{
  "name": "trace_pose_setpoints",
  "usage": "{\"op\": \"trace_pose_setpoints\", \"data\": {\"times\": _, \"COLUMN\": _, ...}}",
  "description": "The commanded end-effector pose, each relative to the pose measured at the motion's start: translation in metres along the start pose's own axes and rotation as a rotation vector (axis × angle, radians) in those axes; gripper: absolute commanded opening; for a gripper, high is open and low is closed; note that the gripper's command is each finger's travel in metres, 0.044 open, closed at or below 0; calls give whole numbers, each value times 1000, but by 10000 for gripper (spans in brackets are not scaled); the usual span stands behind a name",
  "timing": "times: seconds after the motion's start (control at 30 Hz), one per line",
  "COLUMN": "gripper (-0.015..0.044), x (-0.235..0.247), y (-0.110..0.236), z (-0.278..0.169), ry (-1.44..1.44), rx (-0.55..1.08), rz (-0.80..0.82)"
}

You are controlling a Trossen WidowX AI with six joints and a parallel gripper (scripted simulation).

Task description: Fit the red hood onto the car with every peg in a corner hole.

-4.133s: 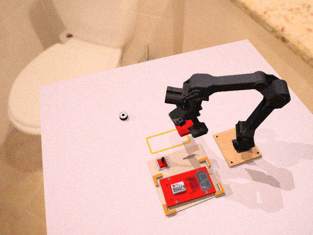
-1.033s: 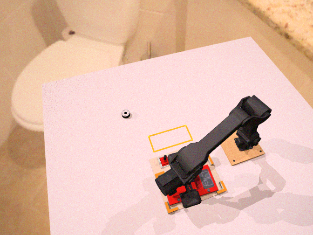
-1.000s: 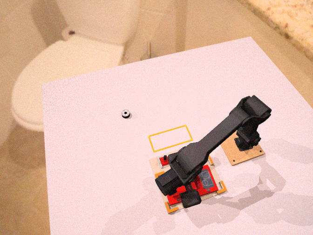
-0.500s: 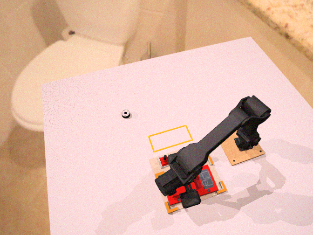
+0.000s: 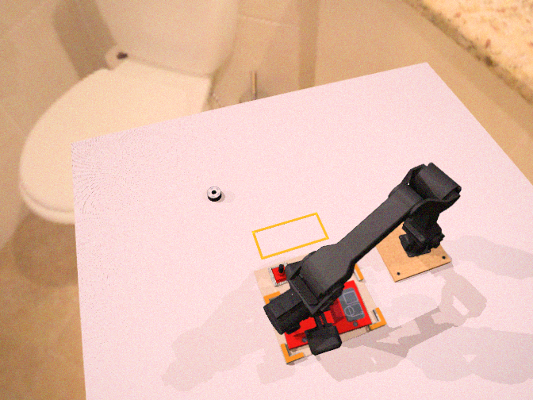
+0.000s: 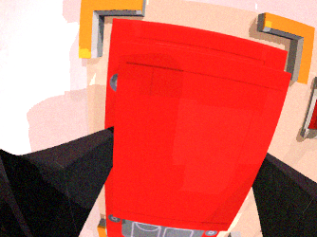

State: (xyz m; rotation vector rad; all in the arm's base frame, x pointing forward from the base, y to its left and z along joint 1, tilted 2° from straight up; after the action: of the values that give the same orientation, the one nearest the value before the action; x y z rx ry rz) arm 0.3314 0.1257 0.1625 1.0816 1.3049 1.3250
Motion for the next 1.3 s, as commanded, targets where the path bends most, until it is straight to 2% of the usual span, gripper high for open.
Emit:
{"op": "trace_pose_setpoints", "data": {"times": 0.0, "gripper": 0, "x": 0, "y": -2, "z": 0, "ry": -1, "rx": -1, "rz": -2}}
{"op": "trace_pose_setpoints", "data": {"times": 1.03, "gripper": 0, "x": 0, "y": -10, "z": 0, "ry": 0, "rx": -1, "rz": 0}}
{"op": "trace_pose_setpoints", "data": {"times": 1.27, "gripper": 184, "x": 0, "y": -10, "z": 0, "ry": 0, "rx": 0, "rz": 0}}
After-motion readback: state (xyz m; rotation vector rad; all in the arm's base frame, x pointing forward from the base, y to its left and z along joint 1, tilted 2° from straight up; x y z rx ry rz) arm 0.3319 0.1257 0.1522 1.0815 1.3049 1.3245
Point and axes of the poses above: the point midway between the two fingers, 35 mm back from their tips, its own y axis back along the fingers, its own x axis across the jaws, z = x × y, the point moved 8 cm from there along y, back along the fingers, and after that the axes turned 6 degrees about y, right-handed, at the moved point
